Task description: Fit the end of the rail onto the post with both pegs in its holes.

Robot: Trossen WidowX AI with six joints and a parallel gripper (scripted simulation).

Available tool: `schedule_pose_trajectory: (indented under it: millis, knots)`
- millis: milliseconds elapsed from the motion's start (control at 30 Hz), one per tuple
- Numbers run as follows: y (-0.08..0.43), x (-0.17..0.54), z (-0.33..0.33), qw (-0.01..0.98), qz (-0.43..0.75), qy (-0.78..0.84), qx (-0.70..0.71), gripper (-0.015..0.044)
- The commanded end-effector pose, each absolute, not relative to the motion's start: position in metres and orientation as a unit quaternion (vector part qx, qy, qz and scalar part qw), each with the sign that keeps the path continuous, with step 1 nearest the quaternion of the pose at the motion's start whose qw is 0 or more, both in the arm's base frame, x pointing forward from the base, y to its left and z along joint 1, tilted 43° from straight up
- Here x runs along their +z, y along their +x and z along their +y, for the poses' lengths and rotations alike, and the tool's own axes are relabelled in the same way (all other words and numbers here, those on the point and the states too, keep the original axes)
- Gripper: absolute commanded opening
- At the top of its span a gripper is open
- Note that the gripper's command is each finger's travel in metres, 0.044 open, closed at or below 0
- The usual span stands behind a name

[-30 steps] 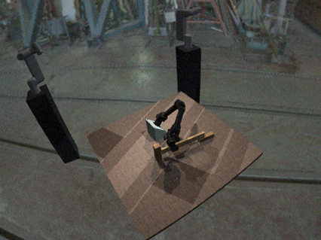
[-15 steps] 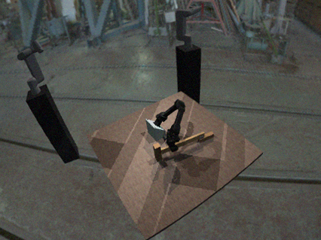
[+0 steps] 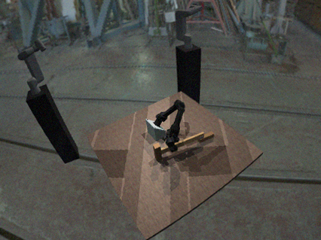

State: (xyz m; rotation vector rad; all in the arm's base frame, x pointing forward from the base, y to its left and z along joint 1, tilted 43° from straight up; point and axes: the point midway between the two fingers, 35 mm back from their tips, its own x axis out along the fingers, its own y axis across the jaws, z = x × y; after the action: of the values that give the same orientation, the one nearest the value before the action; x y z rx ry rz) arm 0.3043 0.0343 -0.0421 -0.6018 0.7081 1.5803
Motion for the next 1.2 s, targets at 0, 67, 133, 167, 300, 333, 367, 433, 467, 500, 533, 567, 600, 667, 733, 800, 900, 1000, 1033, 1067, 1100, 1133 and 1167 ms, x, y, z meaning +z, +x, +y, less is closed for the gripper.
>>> schedule_pose_trajectory:
  millis: [0,67,133,167,300,333,367,433,467,500,533,567,600,667,733,800,900,1000,1033,1067,1100,1133,1167]
  knots:
    - [0.3076,-0.0427,0.0297,0.612,0.306,-0.265,0.68,0.0]
    - [0.3076,-0.0431,0.0293,0.612,0.306,-0.265,0.68,0.0]
    - [0.3076,-0.0436,0.0289,0.612,0.306,-0.265,0.68,0.0]
    - [0.3076,-0.0438,0.0287,0.612,0.306,-0.265,0.68,0.0]
    - [0.3075,-0.0447,0.0278,0.612,0.306,-0.265,0.68,0.0]
    - [0.3075,-0.0449,0.0276,0.612,0.306,-0.265,0.68,0.0]
    - [0.3075,-0.0451,0.0274,0.612,0.306,-0.265,0.68,0.0]
    - [0.3075,-0.0455,0.0269,0.612,0.306,-0.265,0.68,0.0]
    - [0.3075,-0.0457,0.0266,0.612,0.306,-0.265,0.68,0.0]
    - [0.3075,-0.0459,0.0264,0.612,0.306,-0.265,0.68,0.0]
    - [0.3075,-0.0461,0.0261,0.612,0.306,-0.265,0.68,0.0]
    - [0.3075,-0.0463,0.0259,0.612,0.306,-0.265,0.68,0.0]
    - [0.3043,-0.0461,0.0303,0.609,0.307,-0.261,0.684,0.0026]
    - [0.3043,-0.0461,0.0303,0.609,0.307,-0.261,0.684,0.0079]
    - [0.3043,-0.0461,0.0303,0.609,0.307,-0.261,0.684,0.0131]
    - [0.3043,-0.0461,0.0303,0.609,0.307,-0.261,0.684,0.0184]
    - [0.3043,-0.0461,0.0303,0.609,0.307,-0.261,0.684,0.0262]
    - [0.3043,-0.0461,0.0303,0.609,0.307,-0.261,0.684,0.0341]
    - [0.3043,-0.0461,0.0303,0.609,0.307,-0.261,0.684,0.0368]
    - [0.3043,-0.0461,0.0303,0.609,0.307,-0.261,0.684,0.0394]
    - [0.3043,-0.0461,0.0303,0.609,0.307,-0.261,0.684,0.042]
    - [0.3043,-0.0461,0.0303,0.609,0.307,-0.261,0.684,0.044]
    - [0.3043,-0.0461,0.0303,0.609,0.307,-0.261,0.684,0.044]
